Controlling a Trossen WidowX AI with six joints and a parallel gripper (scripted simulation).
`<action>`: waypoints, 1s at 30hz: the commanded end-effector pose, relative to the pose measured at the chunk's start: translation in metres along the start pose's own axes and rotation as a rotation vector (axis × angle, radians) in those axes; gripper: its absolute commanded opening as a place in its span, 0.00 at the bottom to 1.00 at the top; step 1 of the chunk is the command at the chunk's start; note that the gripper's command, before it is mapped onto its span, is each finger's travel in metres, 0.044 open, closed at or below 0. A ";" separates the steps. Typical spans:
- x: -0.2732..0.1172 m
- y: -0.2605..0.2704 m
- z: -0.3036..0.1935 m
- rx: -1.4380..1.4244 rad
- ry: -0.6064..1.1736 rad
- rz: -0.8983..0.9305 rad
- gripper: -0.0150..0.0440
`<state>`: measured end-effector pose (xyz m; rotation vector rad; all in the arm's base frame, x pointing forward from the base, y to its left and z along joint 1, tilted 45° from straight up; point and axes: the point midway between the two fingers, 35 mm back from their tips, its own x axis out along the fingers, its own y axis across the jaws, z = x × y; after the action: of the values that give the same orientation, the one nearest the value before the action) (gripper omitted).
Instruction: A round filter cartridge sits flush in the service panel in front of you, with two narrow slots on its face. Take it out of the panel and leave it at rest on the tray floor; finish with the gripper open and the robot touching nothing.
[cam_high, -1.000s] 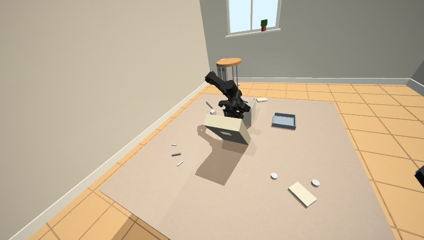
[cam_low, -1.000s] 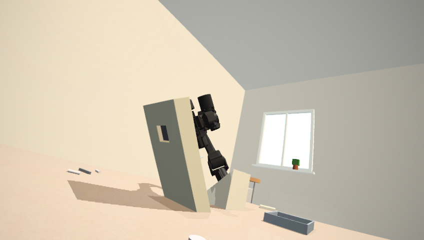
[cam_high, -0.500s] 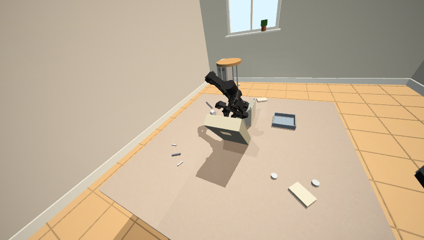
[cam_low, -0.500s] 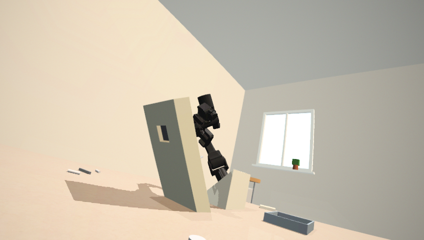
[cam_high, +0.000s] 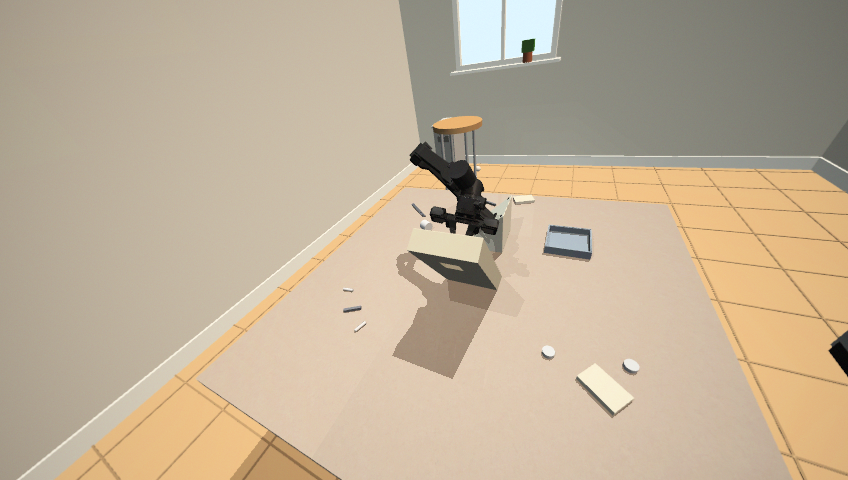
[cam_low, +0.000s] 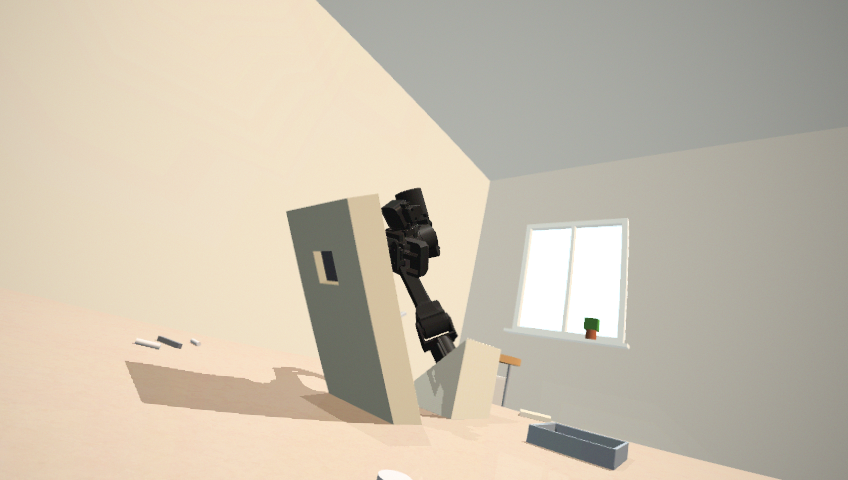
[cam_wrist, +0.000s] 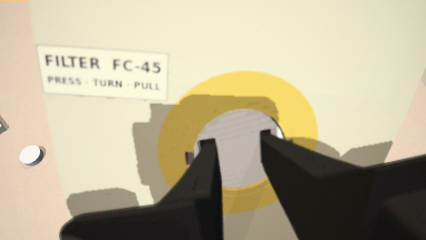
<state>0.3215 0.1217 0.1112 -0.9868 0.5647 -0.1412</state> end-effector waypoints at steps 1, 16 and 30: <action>0.006 0.000 -0.001 0.178 0.007 0.010 0.25; -0.030 0.005 0.001 0.151 0.022 0.025 0.25; -0.072 0.000 -0.001 0.090 0.010 0.015 0.25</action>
<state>0.2613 0.1437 0.1295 -0.9096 0.5886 -0.1542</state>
